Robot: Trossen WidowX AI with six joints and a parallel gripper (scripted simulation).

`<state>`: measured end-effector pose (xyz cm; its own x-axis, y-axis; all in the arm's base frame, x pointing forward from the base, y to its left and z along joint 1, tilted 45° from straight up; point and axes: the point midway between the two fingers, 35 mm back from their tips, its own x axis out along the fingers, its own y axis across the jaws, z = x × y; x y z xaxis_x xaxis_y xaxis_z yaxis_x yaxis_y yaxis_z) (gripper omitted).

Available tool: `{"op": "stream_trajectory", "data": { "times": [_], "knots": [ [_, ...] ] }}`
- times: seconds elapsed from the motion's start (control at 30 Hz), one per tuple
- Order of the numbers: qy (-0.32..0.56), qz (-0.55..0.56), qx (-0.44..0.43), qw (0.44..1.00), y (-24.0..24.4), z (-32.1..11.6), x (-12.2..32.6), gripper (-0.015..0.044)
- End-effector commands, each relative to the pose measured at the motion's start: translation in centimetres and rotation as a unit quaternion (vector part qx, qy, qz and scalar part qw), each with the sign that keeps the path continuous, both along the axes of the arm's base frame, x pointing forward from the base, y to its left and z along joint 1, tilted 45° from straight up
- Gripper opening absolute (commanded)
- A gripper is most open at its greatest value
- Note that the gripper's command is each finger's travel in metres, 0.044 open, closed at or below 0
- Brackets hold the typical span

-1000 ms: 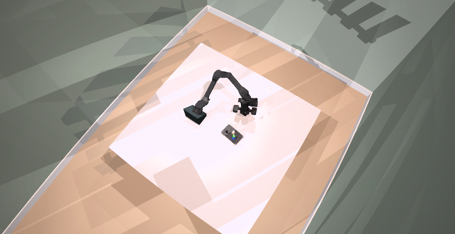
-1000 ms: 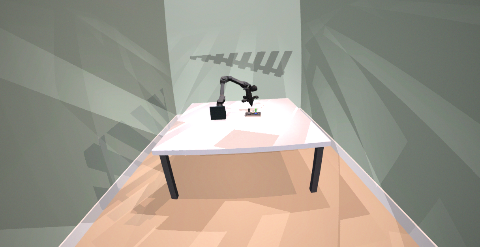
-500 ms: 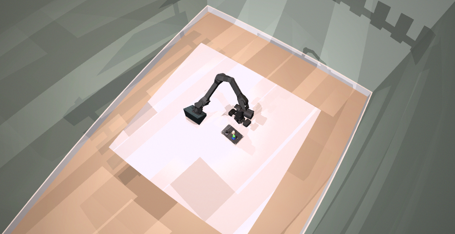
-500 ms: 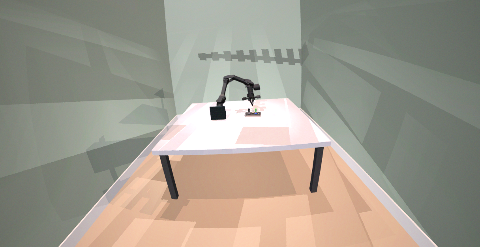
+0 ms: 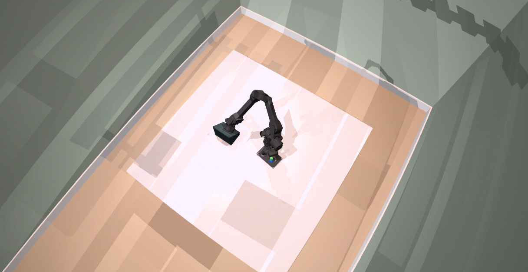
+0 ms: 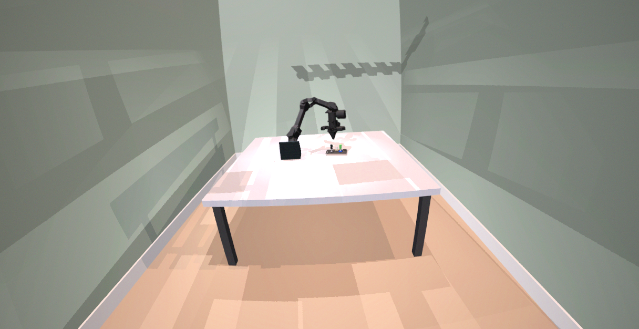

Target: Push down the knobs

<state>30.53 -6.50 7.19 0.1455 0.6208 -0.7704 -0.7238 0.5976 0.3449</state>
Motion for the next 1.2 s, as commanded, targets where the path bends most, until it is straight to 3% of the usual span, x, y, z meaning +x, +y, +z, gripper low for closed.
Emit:
{"op": "stream_trajectory", "data": {
  "times": [0.0,0.37,1.17],
  "knots": [
    [0.052,-0.053,0.036,0.997,-1.9,-0.9,-1.4,0.0000],
    [0.086,-0.093,0.062,0.990,-3.3,-1.3,-2.5,0.0000],
    [0.086,-0.093,0.063,0.990,-0.7,-3.9,-2.0,0.0000]
  ]
}}
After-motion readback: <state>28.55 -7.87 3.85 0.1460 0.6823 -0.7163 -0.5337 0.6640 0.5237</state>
